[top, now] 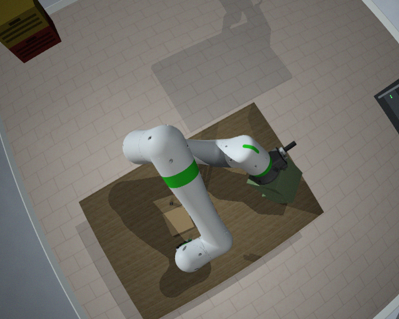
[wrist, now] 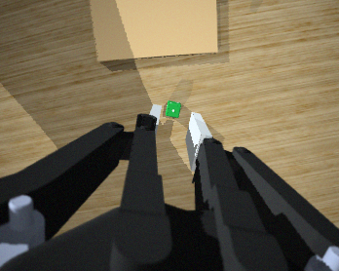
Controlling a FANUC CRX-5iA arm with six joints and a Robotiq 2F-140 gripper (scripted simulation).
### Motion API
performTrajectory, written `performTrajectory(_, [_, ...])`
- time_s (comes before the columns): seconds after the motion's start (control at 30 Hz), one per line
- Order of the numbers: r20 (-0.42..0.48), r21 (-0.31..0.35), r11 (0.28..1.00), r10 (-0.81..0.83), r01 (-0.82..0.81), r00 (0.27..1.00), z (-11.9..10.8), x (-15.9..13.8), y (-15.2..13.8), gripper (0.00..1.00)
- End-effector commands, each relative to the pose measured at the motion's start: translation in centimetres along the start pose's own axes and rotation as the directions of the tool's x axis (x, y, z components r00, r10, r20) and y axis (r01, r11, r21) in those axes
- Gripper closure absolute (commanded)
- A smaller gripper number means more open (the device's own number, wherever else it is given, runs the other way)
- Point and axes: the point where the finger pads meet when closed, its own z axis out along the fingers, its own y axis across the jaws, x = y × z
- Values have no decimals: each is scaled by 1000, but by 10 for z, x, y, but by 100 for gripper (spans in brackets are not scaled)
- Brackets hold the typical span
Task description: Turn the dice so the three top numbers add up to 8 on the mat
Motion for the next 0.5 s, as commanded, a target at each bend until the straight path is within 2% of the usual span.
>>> performTrajectory(0.0, [0, 0, 1000, 0, 0, 1000, 0, 0, 0, 81])
performTrajectory(0.47, [1, -1, 1000, 0, 0, 1000, 5, 0, 0, 81])
